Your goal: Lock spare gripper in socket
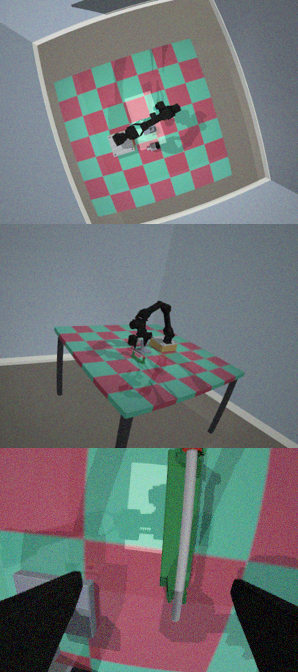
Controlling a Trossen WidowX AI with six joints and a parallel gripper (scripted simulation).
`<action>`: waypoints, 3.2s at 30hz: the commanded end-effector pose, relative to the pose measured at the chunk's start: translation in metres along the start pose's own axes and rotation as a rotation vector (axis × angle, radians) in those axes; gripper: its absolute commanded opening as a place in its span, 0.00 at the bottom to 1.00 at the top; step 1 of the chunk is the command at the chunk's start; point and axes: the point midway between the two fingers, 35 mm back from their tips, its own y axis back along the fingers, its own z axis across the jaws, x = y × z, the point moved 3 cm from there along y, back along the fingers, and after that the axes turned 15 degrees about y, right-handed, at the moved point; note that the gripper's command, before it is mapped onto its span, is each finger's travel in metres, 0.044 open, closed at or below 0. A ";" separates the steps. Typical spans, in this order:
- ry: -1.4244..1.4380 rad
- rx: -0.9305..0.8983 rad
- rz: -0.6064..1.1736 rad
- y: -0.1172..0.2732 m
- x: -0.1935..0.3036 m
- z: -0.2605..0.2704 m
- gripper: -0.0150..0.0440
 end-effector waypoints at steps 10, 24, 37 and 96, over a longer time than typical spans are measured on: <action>-0.003 -0.011 -0.002 0.019 -0.002 0.003 1.00; -0.016 -0.009 0.001 0.071 -0.006 0.006 1.00; -1.278 -0.228 0.262 0.062 0.159 0.137 1.00; -1.618 -0.396 0.332 -0.063 0.210 0.171 1.00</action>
